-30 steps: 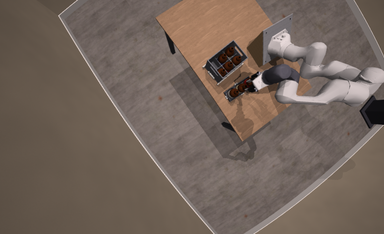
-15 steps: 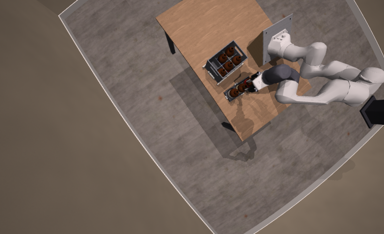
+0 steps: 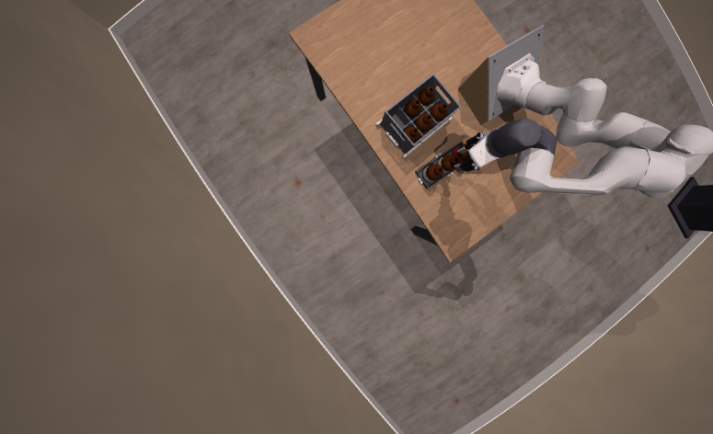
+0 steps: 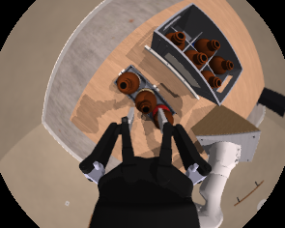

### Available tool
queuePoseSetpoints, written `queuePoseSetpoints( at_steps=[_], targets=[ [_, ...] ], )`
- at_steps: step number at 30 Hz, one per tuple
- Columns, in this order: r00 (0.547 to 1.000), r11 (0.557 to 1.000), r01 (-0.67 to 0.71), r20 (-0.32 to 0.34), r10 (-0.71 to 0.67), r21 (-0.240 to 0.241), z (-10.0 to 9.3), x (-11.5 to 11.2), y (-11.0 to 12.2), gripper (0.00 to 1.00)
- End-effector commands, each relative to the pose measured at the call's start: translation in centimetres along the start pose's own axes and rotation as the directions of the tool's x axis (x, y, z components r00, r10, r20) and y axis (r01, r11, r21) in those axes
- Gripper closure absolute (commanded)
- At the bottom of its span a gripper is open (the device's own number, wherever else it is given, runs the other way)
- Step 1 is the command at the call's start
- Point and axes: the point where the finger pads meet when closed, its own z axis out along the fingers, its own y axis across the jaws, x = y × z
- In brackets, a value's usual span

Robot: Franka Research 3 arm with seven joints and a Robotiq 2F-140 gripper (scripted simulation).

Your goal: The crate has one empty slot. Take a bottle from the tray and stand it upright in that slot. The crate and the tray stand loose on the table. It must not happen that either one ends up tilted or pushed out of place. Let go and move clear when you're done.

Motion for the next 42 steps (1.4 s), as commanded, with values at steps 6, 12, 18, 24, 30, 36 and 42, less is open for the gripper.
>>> queuePoseSetpoints(
  at_steps=[6,12,18,24,30,36,42],
  targets=[
    [1.000,1.000,0.002,-0.003,-0.002,0.002,0.1,0.1,-0.2,0.62],
    [1.000,1.000,0.002,-0.003,-0.002,0.002,0.2,0.1,-0.2,0.62],
    [1.000,1.000,0.002,-0.003,-0.002,0.002,0.5,0.1,-0.2,0.62],
    [1.000,1.000,0.002,-0.003,-0.002,0.002,0.9,0.1,-0.2,0.62],
    [1.000,1.000,0.002,-0.003,-0.002,0.002,1.6,0.1,-0.2,0.62],
    [1.000,1.000,0.002,-0.003,-0.002,0.002,2.4,0.1,-0.2,0.62],
    [1.000,1.000,0.002,-0.003,-0.002,0.002,2.9,0.1,-0.2,0.62]
  ],
)
